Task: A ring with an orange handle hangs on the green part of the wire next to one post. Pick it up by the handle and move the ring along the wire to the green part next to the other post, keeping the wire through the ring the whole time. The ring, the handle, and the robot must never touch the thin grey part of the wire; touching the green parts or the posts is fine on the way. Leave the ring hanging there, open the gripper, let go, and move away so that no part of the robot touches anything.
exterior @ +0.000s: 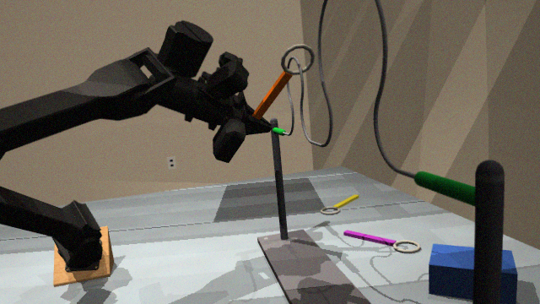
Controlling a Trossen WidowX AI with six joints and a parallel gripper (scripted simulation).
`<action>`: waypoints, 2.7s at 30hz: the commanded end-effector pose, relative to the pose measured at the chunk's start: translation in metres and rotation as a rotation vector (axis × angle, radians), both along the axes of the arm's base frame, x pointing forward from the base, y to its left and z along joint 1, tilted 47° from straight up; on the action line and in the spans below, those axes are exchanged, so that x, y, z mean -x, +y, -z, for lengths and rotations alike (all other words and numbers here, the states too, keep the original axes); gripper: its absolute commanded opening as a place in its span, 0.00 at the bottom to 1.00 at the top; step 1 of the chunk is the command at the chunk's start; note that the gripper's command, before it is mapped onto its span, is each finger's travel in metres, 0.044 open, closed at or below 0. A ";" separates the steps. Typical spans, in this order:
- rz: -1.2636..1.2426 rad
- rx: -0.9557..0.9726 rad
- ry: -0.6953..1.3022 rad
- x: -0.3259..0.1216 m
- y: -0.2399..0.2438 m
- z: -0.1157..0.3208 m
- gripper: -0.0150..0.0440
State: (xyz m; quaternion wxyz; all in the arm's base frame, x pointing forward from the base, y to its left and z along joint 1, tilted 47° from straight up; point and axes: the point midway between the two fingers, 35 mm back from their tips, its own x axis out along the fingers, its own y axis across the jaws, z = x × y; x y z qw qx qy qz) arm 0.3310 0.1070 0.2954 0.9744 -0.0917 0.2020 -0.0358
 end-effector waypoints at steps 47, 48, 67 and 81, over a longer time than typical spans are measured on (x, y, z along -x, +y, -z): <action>0.081 1.201 -0.108 -0.001 -0.064 -0.055 0.00; 0.083 1.222 -0.110 -0.001 -0.065 -0.057 0.00; 0.108 1.618 -0.148 0.001 -0.065 -0.087 0.00; 0.129 1.946 -0.178 0.003 -0.057 -0.110 0.00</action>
